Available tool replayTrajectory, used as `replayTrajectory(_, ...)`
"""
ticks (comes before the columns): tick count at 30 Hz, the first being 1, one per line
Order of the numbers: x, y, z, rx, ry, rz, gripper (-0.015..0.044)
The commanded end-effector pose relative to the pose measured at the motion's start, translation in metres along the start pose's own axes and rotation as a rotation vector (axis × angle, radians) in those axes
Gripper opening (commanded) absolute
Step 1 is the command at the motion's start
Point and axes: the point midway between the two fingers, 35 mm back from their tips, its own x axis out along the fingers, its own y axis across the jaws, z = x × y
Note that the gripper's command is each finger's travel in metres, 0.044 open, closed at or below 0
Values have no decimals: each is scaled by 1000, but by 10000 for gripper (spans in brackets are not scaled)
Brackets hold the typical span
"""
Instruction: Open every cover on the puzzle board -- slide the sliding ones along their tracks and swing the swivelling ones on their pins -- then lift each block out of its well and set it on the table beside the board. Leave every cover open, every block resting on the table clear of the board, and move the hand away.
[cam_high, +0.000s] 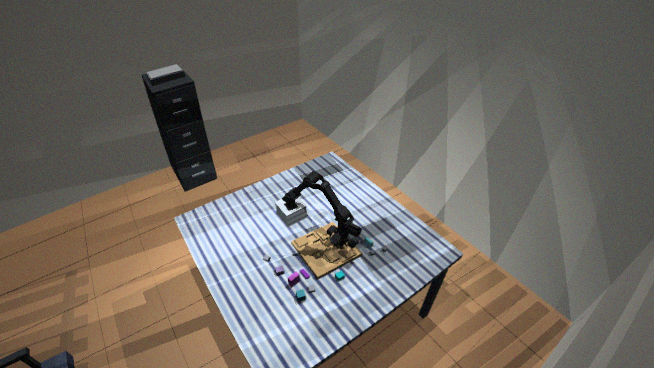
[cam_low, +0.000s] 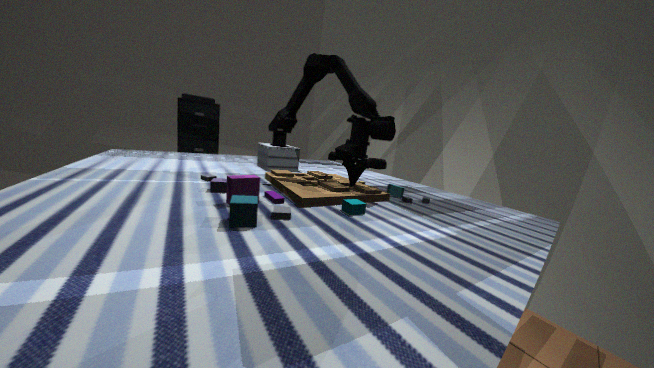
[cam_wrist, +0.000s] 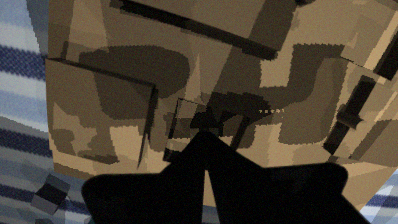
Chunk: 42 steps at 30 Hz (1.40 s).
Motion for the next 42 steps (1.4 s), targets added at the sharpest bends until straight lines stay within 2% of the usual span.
replayTrajectory(1,1,0,1,4,-2,0,0)
replayTrajectory(20,1,0,1,4,-2,0,0)
replayTrajectory(34,-14,0,-3,4,-1,0,0)
replayTrajectory(36,-13,0,-2,0,0,-4,53)
replayTrajectory(39,-36,1,-2,2,0,-2,131)
replayTrajectory(42,-59,0,-3,4,-1,0,144)
